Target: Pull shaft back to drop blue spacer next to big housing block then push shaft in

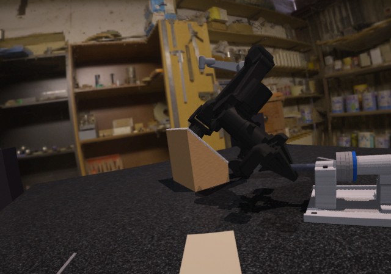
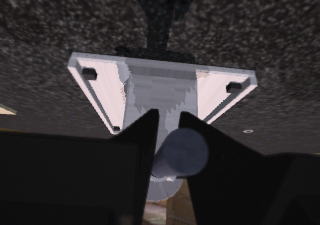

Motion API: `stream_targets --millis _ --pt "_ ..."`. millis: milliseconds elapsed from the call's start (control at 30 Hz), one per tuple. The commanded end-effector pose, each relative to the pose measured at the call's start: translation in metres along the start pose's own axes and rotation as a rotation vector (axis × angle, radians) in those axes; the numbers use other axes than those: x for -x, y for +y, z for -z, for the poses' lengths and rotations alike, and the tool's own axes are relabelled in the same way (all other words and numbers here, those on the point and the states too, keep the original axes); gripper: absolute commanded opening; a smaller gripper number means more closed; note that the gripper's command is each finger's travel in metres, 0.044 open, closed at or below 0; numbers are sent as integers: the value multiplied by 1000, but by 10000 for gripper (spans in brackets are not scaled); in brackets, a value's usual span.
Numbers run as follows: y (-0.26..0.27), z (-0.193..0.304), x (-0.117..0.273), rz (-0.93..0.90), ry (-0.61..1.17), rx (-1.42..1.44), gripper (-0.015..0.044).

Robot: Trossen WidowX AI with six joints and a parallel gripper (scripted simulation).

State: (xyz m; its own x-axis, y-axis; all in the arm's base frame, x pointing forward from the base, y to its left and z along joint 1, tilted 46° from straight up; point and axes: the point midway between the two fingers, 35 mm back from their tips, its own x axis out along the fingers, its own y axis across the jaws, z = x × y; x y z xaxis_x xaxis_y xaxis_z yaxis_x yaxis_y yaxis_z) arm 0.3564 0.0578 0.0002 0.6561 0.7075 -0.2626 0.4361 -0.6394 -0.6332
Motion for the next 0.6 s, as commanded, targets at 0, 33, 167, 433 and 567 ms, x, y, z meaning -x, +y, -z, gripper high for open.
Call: stream_targets --millis 0,33,167,433,567 --pt "0 -1 0 3 -1 4 0" --pt "0 -1 1 3 -1 4 0" --pt "0 -1 1 3 -1 4 0" --pt "0 -2 1 3 -1 4 0" --pt "0 -2 2 3 -1 4 0"
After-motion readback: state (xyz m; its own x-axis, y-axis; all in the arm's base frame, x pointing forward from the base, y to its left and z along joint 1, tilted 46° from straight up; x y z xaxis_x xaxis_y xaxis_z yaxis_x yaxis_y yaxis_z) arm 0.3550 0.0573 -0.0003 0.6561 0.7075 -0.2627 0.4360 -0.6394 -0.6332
